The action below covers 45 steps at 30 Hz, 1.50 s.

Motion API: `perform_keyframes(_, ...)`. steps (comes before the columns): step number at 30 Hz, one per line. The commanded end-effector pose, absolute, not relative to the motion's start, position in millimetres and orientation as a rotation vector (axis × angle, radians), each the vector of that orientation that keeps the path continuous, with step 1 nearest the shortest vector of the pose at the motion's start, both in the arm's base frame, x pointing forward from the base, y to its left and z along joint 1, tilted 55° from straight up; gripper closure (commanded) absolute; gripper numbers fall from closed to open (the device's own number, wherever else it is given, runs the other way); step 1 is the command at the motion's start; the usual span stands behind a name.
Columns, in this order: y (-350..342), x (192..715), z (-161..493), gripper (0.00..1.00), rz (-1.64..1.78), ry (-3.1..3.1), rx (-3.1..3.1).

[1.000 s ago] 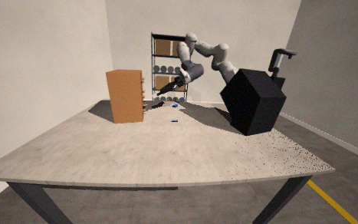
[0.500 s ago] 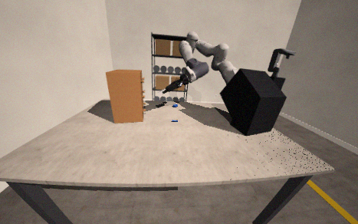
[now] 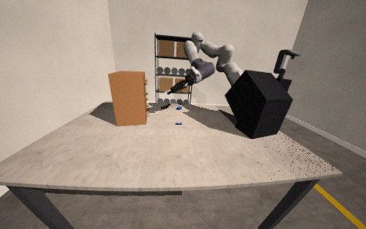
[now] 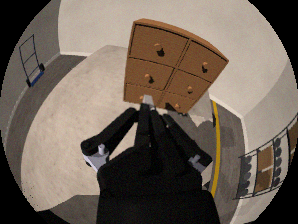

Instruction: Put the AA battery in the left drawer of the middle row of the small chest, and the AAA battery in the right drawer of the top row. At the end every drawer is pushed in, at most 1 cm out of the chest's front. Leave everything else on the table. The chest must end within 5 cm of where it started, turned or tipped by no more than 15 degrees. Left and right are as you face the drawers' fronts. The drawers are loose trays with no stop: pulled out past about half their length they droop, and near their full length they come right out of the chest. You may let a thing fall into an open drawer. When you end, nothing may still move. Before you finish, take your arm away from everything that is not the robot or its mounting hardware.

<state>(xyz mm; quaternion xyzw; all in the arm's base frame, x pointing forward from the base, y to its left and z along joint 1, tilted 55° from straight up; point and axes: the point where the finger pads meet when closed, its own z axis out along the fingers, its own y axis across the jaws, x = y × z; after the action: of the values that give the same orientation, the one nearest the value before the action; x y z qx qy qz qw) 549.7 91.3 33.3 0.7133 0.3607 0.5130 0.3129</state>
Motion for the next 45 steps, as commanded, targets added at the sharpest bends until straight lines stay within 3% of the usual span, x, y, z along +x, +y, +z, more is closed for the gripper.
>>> perform_keyframes(1, 92, 547, 34, 1.00, 1.334, 0.942, 1.892)
perform_keyframes(16, 101, 520, 46, 1.00, 1.096, 0.829, 1.991)
perform_keyframes(45, 127, 434, 84, 1.00, 0.317, 0.438, 2.157)
